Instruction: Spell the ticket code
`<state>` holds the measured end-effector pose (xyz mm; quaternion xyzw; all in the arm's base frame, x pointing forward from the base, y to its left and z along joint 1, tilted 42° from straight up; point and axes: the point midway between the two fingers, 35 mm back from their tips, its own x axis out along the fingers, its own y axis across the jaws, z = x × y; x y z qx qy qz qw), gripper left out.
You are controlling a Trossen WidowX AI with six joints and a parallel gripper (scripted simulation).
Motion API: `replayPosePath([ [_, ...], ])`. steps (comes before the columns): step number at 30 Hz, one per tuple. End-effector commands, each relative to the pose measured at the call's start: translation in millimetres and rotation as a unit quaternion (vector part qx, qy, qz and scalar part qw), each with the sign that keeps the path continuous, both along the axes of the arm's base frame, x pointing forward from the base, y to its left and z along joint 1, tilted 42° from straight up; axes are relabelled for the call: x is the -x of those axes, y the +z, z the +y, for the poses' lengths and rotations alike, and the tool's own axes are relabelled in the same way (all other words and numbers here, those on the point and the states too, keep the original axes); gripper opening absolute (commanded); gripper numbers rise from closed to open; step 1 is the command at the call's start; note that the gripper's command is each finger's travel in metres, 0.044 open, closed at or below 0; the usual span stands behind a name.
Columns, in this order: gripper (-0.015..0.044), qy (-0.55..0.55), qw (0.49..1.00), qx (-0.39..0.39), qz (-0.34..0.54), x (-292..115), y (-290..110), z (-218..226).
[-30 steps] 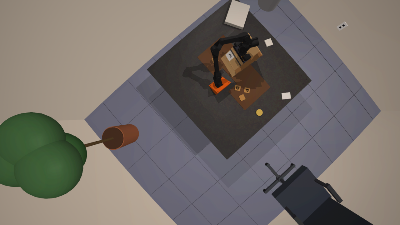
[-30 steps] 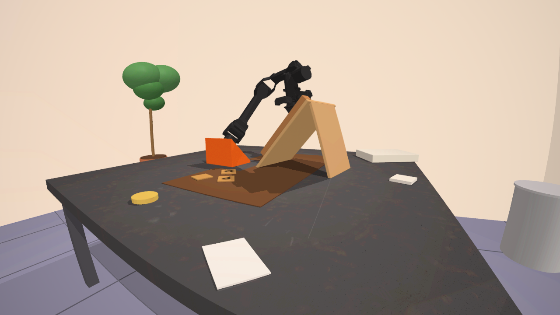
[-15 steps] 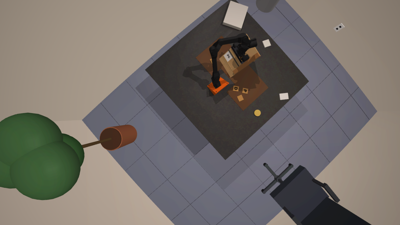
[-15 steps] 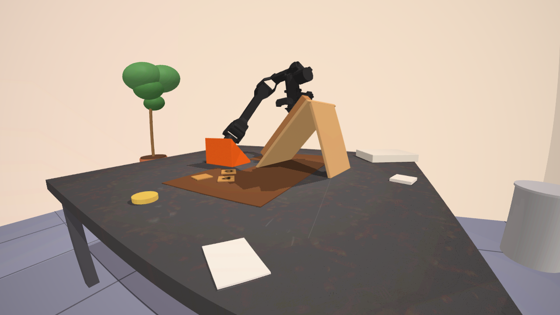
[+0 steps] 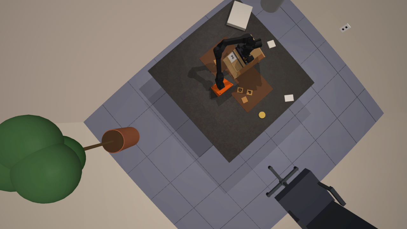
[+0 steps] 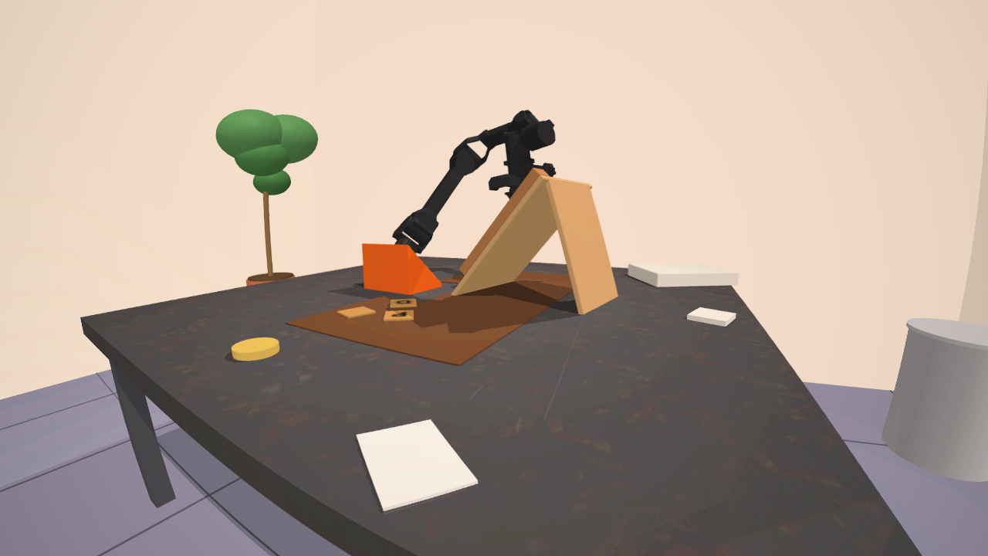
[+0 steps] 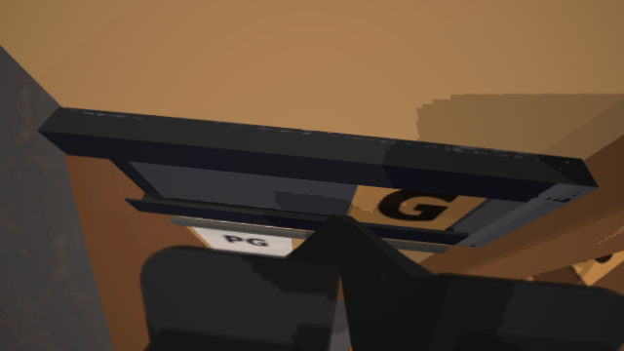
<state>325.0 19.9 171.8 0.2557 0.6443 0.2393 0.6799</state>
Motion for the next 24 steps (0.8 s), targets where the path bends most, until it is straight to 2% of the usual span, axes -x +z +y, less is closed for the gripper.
replayPosePath([
  [1,0.0000,-0.002,1.000,0.000,0.000,-1.9,-0.9,0.9],
  [24,0.0000,-0.002,1.000,-0.001,0.000,-10.0,-6.1,7.0],
])
